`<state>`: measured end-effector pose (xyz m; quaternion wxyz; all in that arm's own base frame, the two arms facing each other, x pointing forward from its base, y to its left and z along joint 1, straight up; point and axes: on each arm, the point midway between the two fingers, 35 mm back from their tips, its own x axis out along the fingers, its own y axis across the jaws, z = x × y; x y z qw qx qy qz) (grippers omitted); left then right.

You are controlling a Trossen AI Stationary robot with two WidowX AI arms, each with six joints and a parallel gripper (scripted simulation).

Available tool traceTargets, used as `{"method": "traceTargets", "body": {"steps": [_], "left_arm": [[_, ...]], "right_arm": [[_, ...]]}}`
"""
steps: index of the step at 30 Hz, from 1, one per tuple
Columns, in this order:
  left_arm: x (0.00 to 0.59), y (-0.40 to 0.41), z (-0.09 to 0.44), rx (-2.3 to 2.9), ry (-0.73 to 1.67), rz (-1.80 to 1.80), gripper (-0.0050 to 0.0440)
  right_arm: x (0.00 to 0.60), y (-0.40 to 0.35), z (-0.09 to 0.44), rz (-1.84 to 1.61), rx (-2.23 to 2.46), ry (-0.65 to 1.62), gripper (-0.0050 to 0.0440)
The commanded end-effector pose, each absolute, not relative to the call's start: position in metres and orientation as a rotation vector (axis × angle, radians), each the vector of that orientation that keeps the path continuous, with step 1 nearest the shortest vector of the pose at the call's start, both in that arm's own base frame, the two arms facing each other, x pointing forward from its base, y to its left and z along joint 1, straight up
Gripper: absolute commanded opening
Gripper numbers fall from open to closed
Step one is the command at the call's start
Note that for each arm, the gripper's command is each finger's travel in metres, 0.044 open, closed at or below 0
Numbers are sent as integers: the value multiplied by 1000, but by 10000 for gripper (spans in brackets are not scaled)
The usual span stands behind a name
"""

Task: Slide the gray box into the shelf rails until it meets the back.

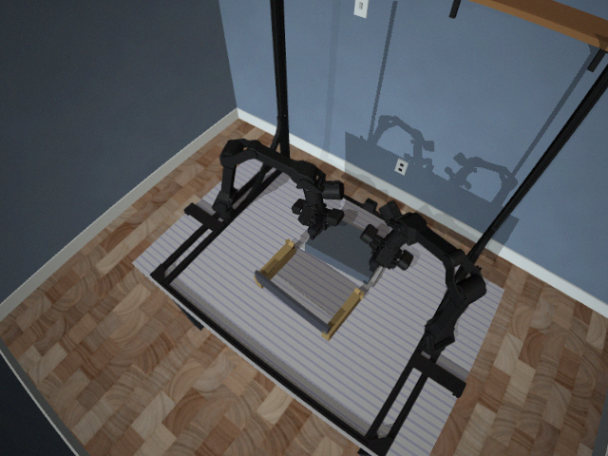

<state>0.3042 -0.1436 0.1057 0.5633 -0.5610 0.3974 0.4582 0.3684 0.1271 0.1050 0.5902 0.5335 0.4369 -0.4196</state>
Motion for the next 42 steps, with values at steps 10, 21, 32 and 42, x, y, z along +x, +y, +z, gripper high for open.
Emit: {"method": "traceTargets", "body": {"steps": [10,21,32,42], "left_arm": [[310,-147,131,-1347,926,1049,0],[309,-146,143,-1347,926,1049,0],[315,-130,165,-1321,952,1017,0],[319,-109,186,-1285,985,969,0]], "right_arm": [[374,130,131,-948,1267,1001,0],[374,130,143,-948,1267,1001,0],[366,126,165,-981,1293,977,0],[356,121,186,-1027,1330,942,0]]}}
